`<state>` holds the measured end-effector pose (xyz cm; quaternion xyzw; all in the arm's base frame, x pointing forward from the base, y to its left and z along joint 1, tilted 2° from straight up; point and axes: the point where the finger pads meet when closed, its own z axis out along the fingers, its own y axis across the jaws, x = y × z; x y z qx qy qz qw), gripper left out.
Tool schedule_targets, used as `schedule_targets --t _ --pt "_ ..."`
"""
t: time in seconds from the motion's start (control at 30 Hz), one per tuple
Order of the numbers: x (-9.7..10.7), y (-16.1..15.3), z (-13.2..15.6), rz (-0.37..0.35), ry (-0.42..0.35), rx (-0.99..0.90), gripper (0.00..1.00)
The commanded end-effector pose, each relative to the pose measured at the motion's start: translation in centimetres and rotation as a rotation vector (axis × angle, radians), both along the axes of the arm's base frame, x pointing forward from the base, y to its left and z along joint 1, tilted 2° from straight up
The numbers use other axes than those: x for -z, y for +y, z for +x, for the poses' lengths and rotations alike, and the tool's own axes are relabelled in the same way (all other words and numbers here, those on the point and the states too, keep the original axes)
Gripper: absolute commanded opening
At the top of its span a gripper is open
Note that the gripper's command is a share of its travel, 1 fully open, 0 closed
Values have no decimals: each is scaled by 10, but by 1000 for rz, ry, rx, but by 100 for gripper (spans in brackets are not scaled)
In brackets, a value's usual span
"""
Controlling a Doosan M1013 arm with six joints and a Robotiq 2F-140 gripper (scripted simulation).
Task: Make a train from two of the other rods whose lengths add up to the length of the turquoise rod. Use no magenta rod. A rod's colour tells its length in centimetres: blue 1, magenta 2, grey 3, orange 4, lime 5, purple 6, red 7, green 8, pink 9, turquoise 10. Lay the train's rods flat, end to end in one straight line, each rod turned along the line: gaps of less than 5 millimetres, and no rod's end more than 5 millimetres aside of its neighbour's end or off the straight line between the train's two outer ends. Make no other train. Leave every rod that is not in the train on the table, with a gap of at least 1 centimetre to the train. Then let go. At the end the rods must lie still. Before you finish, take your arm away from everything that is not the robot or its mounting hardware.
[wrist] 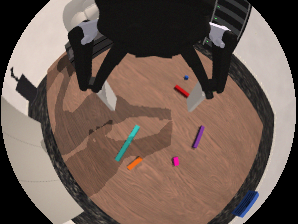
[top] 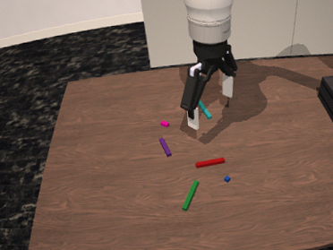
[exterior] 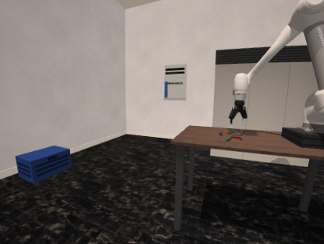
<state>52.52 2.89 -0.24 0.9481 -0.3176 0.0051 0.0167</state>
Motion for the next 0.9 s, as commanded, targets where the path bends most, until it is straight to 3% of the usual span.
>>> schedule_targets --t 0.0,0.63,0.8,0.87 --pt "0 0 0 0 0 0 100" --pt "0 0 0 0 0 -3 100" --pt "0 1 6 0 4 -113 100" --pt "0 2 14 0 9 -263 100"
